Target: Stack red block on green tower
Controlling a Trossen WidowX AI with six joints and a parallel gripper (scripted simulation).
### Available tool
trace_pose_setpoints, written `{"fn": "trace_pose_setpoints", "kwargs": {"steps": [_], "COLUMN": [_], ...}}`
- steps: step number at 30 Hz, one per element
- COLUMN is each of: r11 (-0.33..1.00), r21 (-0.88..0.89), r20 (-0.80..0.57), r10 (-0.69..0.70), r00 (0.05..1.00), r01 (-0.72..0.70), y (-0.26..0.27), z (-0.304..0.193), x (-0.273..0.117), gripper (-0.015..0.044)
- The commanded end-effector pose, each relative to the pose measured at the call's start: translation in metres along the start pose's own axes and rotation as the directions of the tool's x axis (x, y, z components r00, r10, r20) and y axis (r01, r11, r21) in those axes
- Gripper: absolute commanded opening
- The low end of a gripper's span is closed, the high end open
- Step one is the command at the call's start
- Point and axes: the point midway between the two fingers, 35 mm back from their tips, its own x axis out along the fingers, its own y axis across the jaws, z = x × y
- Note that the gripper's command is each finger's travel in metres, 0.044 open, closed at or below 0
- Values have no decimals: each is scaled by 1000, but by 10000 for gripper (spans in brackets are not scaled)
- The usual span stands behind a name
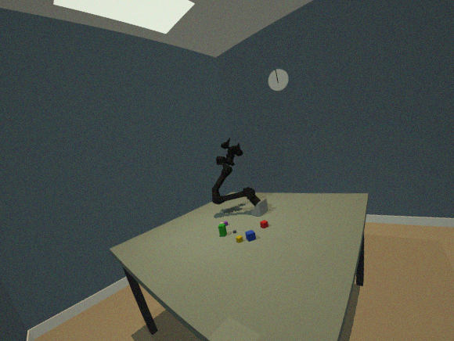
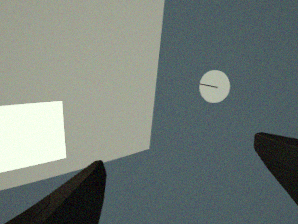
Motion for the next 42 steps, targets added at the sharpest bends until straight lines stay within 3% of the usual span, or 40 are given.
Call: {"fn": "trace_pose_setpoints", "kwargs": {"steps": [1,8,17,21,30,42], "r11": [996,975,939,929,886,790], "r21": [-77,-158,-164,-140,15,381], "r20": [220,526,818,878,993,898], "r10": [-31,-53,-42,-43,-70,-193], "r00": [975,849,573,477,100,-395], "r01": [49,158,303,341,464,480], "y": [-10,-17,-8,-4,3,-3], "z": [62,157,266,293,374,430], "x": [18,19,-22,-40,-122,-249], "gripper": [440,440,440,440,440,440]}}
